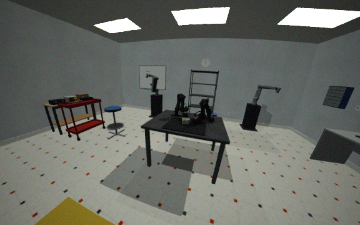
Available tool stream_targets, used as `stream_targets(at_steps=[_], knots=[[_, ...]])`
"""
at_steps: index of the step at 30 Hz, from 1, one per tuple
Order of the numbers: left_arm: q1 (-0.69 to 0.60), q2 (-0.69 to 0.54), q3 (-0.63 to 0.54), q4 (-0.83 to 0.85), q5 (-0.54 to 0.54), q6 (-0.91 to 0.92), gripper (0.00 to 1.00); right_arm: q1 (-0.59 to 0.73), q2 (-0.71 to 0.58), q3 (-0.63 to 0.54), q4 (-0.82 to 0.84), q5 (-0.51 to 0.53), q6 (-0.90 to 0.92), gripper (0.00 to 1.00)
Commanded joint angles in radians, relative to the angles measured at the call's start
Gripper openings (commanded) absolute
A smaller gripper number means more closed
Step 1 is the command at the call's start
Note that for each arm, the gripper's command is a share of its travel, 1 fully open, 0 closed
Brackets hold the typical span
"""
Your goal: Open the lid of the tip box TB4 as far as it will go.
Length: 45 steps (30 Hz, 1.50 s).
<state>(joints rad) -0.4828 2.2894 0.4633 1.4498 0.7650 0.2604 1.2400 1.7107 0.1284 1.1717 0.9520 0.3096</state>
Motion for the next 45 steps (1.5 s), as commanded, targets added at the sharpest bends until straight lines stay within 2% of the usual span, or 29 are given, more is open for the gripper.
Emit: stream_targets(at_steps=[1, 22, 31, 32, 36, 37, 39, 40, 45], knots=[[-0.002, 0.001, 0.009, 0.009, 0.001, 0.0, 0.83, 0.005, 0.019, -0.017, 0.069, 0.015, -0.004, 0.43], [-0.002, 0.001, 0.009, 0.009, 0.001, 0.0, 0.83, -0.097, 0.126, 0.042, 0.189, -0.091, -0.063, 0.43], [-0.002, 0.001, 0.009, 0.009, 0.001, 0.0, 0.83, -0.102, 0.137, 0.045, 0.199, -0.092, -0.064, 0.43], [-0.002, 0.001, 0.009, 0.009, 0.001, 0.0, 0.83, -0.102, 0.137, 0.045, 0.199, -0.092, -0.063, 0.34], [-0.002, 0.001, 0.009, 0.009, 0.001, 0.0, 0.83, -0.102, 0.137, 0.045, 0.2, -0.092, -0.063, 0.34], [-0.002, 0.001, 0.009, 0.009, 0.001, 0.0, 0.83, -0.102, 0.137, 0.045, 0.2, -0.092, -0.063, 0.3], [-0.002, 0.001, 0.009, 0.009, 0.001, 0.0, 0.83, -0.095, 0.127, 0.031, 0.202, -0.086, -0.06, 0.3], [-0.002, 0.001, 0.009, 0.009, 0.001, 0.0, 0.83, -0.095, 0.127, 0.031, 0.202, -0.086, -0.06, 0.26], [-0.002, 0.001, 0.009, 0.009, 0.001, 0.0, 0.83, -0.093, 0.126, 0.027, 0.203, -0.077, -0.057, 0.21]])
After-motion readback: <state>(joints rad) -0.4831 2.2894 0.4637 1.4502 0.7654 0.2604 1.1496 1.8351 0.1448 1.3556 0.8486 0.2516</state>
